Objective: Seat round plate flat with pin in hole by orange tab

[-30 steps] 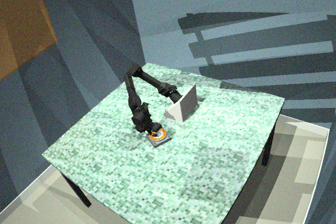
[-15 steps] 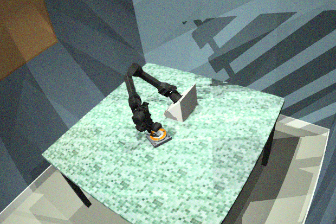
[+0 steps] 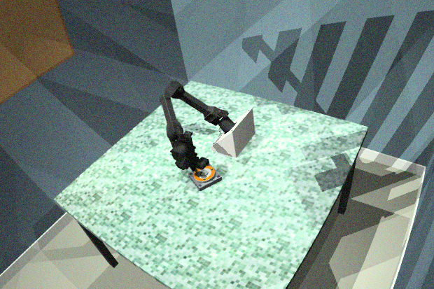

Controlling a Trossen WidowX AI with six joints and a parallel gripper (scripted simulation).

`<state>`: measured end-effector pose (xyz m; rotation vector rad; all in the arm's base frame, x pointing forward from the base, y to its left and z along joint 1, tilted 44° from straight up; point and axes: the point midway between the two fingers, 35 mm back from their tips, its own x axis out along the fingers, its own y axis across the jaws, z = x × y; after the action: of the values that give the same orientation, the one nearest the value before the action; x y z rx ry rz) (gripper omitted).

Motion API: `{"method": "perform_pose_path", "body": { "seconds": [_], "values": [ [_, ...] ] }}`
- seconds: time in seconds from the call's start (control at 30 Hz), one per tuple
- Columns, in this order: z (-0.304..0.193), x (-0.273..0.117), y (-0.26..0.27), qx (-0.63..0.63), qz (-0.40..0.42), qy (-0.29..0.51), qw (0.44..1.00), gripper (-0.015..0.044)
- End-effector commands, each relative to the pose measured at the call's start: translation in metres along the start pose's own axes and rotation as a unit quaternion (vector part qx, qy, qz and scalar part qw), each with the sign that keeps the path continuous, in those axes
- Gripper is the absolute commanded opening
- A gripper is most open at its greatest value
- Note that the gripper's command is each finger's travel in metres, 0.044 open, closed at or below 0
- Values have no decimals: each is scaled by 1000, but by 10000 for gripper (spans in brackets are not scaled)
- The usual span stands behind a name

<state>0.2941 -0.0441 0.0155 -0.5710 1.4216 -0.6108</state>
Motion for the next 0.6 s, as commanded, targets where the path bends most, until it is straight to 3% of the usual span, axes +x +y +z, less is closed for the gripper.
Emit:
{"method": "perform_pose_path", "body": {
  "seconds": [0.0,0.57],
  "values": [
    [-7,3,-2,-7,-4,10,1000,0],
    [-10,3,-2,-7,-4,10,1000,0]
  ]
}}
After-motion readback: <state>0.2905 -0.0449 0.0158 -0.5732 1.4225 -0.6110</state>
